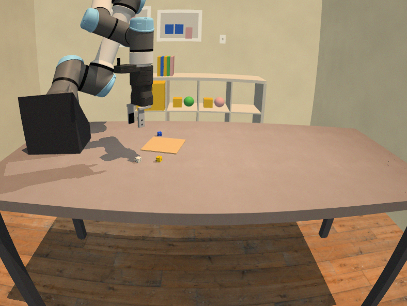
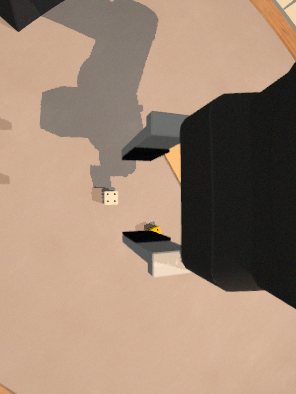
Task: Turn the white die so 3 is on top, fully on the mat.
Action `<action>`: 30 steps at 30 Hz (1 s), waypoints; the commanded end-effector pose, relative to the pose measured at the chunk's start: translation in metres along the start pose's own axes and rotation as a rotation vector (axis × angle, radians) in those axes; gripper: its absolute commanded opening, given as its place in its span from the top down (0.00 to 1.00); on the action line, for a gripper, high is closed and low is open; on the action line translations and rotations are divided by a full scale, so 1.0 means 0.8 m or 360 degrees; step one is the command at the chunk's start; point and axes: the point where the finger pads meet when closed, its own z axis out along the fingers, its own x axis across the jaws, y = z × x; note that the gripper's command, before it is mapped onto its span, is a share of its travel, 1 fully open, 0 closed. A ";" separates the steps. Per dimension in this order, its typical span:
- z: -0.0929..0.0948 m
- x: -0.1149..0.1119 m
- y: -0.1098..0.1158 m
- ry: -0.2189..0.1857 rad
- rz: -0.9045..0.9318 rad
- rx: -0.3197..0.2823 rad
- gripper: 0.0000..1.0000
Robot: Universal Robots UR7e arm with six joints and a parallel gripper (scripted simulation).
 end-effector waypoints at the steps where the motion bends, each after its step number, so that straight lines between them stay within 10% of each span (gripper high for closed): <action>1: -0.001 -0.001 0.000 -0.0002 0.0000 0.0000 0.00; 30: 0.019 -0.005 -0.006 -0.0002 -0.0681 0.0001 0.00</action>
